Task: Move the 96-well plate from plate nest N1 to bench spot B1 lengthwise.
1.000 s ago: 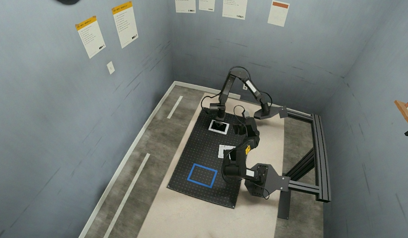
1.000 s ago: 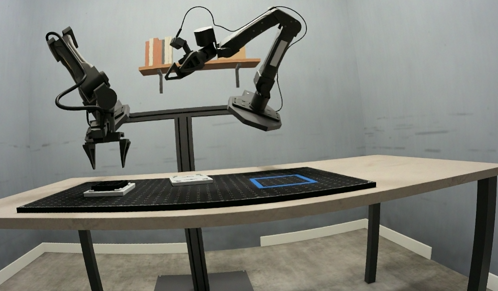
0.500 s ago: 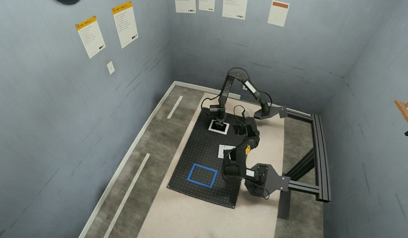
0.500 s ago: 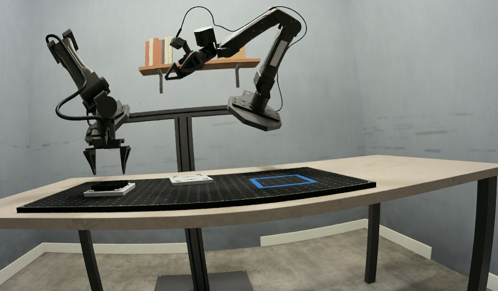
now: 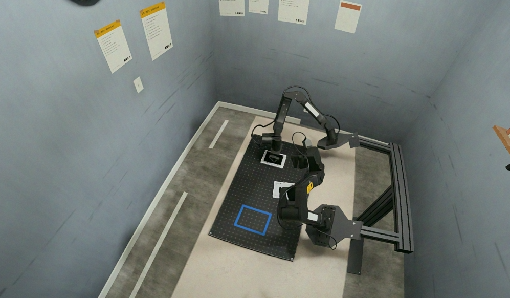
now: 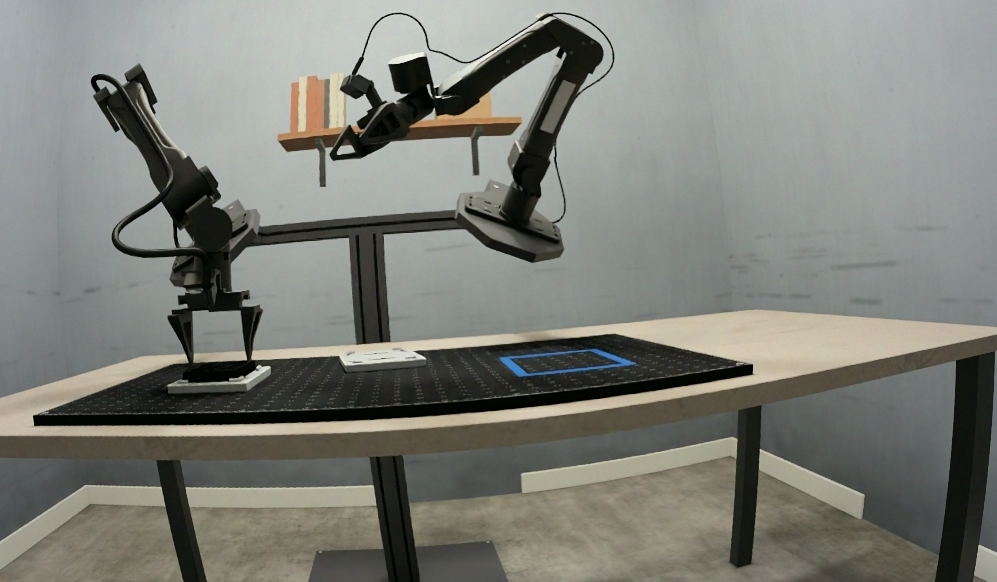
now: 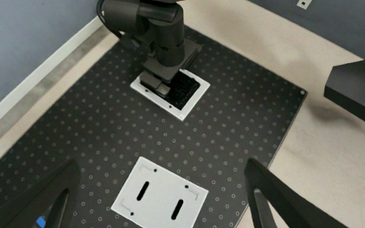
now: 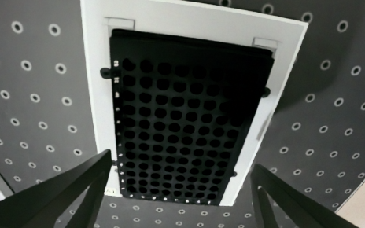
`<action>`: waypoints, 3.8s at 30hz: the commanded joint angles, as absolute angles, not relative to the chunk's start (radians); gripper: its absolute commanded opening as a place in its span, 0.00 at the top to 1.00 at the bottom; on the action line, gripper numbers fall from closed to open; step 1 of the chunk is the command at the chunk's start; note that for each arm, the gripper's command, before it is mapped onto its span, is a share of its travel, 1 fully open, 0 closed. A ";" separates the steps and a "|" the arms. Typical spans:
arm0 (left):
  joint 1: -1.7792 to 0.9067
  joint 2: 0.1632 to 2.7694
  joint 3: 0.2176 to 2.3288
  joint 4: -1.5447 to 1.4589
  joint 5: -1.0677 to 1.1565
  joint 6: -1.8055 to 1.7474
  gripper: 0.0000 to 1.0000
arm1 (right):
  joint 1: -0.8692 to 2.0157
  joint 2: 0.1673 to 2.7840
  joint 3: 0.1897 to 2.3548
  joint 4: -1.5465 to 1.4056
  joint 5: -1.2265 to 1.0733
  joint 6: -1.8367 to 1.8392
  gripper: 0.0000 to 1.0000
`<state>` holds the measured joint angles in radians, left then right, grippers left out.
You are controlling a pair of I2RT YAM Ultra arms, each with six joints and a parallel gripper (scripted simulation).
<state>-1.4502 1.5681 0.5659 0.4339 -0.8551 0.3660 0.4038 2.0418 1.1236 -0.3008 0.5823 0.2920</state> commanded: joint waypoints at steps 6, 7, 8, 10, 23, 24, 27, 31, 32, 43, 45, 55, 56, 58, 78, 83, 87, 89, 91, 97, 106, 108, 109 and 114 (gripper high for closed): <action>-1.464 1.568 0.566 0.446 -0.858 0.369 0.00 | 0.396 2.073 1.160 -0.234 0.565 0.261 0.00; -1.464 1.568 0.566 0.446 -0.858 0.369 0.00 | 0.394 2.077 1.160 -0.230 0.564 0.258 0.00; -1.464 1.568 0.566 0.446 -0.858 0.369 0.00 | 0.391 2.081 1.161 -0.225 0.564 0.256 0.00; -1.464 1.568 0.566 0.446 -0.858 0.369 0.00 | 0.392 2.081 1.161 -0.225 0.563 0.256 0.00; -1.464 1.568 0.566 0.446 -0.858 0.369 0.00 | 0.391 2.071 1.148 -0.221 0.571 0.257 0.06; -1.464 1.568 0.566 0.446 -0.858 0.369 0.00 | 0.391 2.071 1.148 -0.221 0.571 0.258 0.07; -1.464 1.568 0.566 0.446 -0.858 0.369 0.00 | 0.391 2.063 1.143 -0.218 0.571 0.257 0.10; -1.464 1.568 0.566 0.446 -0.858 0.369 0.00 | 0.390 2.061 1.138 -0.214 0.571 0.258 0.14; -1.464 1.568 0.566 0.446 -0.858 0.369 0.00 | 0.390 2.061 1.138 -0.214 0.571 0.259 0.16; -1.464 1.568 0.566 0.446 -0.858 0.369 0.00 | 0.423 2.008 1.106 -0.286 0.589 0.296 0.20; -1.464 1.568 0.566 0.446 -0.858 0.369 0.00 | 0.423 2.008 1.106 -0.286 0.589 0.296 0.20; -1.439 1.550 0.563 0.371 -0.785 0.445 0.00 | 0.456 1.952 1.108 -0.360 0.602 0.334 0.20; -1.421 1.540 0.565 0.341 -0.751 0.483 0.00 | 0.456 1.952 1.108 -0.361 0.602 0.335 0.20; -1.360 1.508 0.566 0.276 -0.683 0.559 0.00 | 0.456 1.952 1.109 -0.361 0.602 0.335 0.20; -0.745 1.185 0.602 -0.293 -0.143 1.105 0.00 | 0.451 1.960 1.114 -0.350 0.593 0.329 0.20; -0.589 1.102 0.621 -0.470 0.023 1.264 0.00 | 0.451 1.960 1.114 -0.350 0.593 0.329 0.20; -0.457 1.021 0.650 -0.614 0.158 1.393 0.00 | 0.461 1.963 1.104 -0.333 0.607 0.356 0.20; -0.401 0.975 0.660 -0.688 0.230 1.454 0.00 | 0.480 1.979 1.097 -0.323 0.620 0.406 0.20; -0.351 0.933 0.672 -0.759 0.298 1.509 0.00 | 0.514 2.006 1.087 -0.312 0.636 0.479 0.20; -0.200 0.887 0.722 -0.933 0.468 1.662 0.00 | 0.625 2.101 1.116 -0.334 0.668 0.633 0.20; 0.042 0.765 0.768 -1.154 0.699 1.880 0.00 | 0.869 2.371 1.253 -0.395 0.696 0.882 0.20; 0.095 0.738 0.778 -1.195 0.740 1.918 0.00 | 0.911 2.429 1.298 -0.416 0.705 0.922 0.20; 0.123 0.727 0.782 -1.213 0.757 1.934 0.00 | 0.928 2.453 1.319 -0.426 0.709 0.939 0.20; 0.256 0.714 0.799 -1.278 0.801 1.991 0.00 | 0.980 2.535 1.409 -0.478 0.691 0.993 0.20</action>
